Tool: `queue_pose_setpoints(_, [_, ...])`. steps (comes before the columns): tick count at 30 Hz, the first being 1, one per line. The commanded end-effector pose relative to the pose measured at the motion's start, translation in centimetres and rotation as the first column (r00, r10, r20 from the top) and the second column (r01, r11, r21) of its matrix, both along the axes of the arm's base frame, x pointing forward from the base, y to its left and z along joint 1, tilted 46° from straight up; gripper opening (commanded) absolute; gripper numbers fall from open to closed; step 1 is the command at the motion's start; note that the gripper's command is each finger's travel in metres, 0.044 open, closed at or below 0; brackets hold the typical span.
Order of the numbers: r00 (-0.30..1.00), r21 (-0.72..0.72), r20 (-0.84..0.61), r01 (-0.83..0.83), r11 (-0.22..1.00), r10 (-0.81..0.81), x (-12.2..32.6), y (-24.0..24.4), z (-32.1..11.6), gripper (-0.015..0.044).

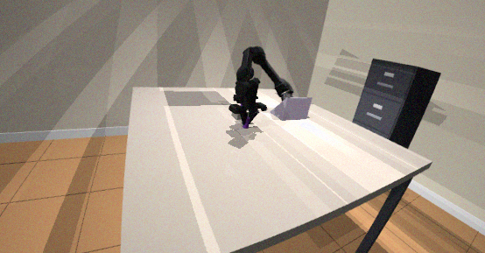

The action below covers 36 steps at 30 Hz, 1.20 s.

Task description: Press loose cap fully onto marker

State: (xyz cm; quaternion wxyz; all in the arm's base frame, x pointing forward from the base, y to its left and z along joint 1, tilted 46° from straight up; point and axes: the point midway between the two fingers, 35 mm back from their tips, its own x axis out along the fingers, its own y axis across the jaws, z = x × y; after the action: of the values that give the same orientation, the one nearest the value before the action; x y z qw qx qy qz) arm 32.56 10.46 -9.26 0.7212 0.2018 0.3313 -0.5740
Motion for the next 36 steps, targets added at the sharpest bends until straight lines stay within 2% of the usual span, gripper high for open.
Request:
queue_pose_setpoints(1, [1.0,0.01,-0.011,-0.019,1.0,0.019,0.0,0.5,0.2,0.0])
queue_pose_setpoints(20, [1.0,-0.001,0.001,0.001,1.0,-0.001,-0.7,4.2,4.2,0.0])
queue_pose_setpoints(36, [1.0,-0.003,-0.003,-0.001,1.0,0.001,-1.0,2.8,8.4,0.0])
